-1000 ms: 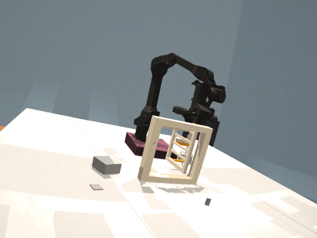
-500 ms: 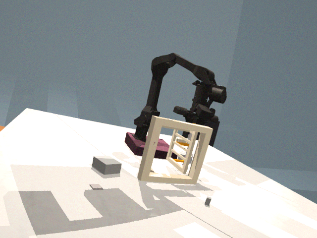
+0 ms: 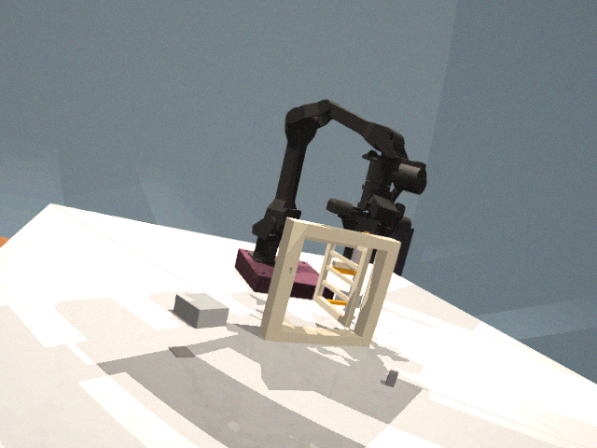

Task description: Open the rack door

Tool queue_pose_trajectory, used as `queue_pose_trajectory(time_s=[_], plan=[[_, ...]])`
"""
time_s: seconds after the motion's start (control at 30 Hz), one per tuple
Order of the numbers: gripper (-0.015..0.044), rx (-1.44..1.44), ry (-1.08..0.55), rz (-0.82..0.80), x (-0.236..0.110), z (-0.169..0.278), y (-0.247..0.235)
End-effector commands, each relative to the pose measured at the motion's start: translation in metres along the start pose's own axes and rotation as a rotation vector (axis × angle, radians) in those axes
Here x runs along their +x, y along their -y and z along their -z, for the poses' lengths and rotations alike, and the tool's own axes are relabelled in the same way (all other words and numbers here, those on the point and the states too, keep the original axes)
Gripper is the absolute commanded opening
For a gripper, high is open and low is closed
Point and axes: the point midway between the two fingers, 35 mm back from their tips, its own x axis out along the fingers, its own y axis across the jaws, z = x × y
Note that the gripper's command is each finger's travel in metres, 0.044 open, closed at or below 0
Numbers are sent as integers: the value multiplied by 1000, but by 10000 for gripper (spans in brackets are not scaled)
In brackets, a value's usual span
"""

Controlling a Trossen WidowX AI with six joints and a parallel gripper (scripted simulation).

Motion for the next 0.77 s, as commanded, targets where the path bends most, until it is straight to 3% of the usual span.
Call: queue_pose_trajectory(time_s=[0.0, 0.73], plan=[[282, 5, 5, 1, -5, -1, 0], [282, 5, 6, 1, -30, -2, -2]])
